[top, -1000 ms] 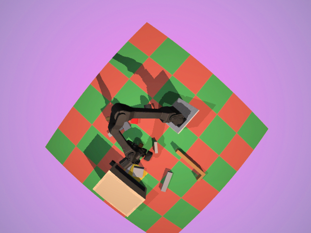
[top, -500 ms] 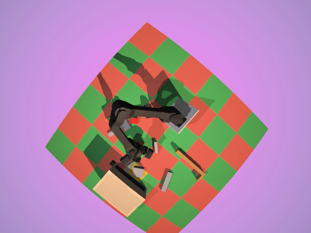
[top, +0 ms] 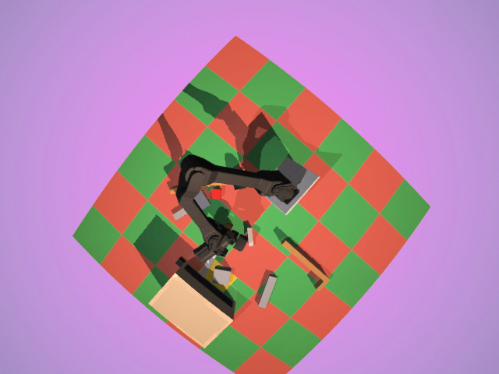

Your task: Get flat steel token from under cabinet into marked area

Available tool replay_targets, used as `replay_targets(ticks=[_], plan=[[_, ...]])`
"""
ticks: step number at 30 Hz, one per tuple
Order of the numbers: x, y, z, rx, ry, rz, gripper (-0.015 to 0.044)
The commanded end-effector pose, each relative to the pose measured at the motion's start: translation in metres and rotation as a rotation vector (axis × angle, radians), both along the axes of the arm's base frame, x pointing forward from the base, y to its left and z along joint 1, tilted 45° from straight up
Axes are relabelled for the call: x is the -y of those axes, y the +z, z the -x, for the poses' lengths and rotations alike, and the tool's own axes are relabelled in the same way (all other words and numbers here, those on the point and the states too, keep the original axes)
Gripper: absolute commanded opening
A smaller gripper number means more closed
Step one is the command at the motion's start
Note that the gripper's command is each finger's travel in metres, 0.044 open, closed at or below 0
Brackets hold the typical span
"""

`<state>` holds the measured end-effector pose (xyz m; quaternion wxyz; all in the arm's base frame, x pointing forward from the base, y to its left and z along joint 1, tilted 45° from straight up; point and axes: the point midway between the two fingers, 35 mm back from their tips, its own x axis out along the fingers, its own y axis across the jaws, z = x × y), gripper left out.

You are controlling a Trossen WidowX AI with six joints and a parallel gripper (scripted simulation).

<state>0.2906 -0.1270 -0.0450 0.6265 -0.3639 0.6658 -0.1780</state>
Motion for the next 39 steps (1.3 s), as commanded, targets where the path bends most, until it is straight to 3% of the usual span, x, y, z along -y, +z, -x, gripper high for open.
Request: replay_targets(ticks=[1,39], plan=[[0.002,0.0,0.009,-0.01,0.001,-0.003,0.0],[0.016,0.011,0.05,-0.013,0.001,-0.002,0.0]])
